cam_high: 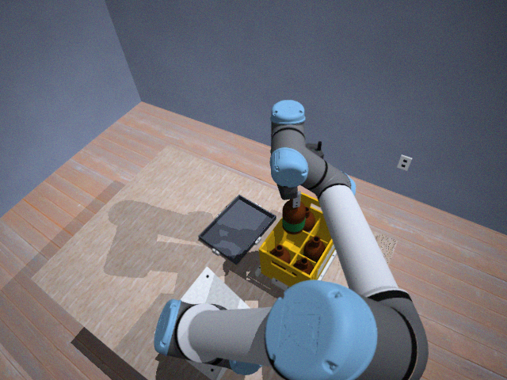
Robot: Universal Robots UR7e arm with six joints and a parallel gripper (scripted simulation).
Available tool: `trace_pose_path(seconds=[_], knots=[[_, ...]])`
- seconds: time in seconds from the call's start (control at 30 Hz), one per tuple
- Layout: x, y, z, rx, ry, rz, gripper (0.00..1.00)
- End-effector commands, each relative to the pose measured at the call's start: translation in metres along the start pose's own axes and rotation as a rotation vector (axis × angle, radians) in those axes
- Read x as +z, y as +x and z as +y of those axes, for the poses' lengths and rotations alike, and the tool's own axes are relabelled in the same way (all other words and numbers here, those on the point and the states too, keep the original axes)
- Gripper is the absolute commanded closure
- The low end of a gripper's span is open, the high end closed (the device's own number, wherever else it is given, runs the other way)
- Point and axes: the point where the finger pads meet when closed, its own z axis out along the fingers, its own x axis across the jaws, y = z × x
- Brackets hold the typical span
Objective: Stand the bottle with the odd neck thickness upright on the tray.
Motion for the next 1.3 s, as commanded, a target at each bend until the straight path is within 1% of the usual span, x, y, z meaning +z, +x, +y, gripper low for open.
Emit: trace_pose_path(seconds=[0.0,0.27,0.7,1.27], knots=[[-0.001,0.000,0.000,0.000,0.000,-0.001,1.00],[-0.004,0.000,0.000,0.000,0.000,-0.001,1.00],[-0.017,0.000,0.000,0.000,0.000,-0.001,1.00],[-0.019,0.000,0.000,0.000,0.000,-0.001,1.00]])
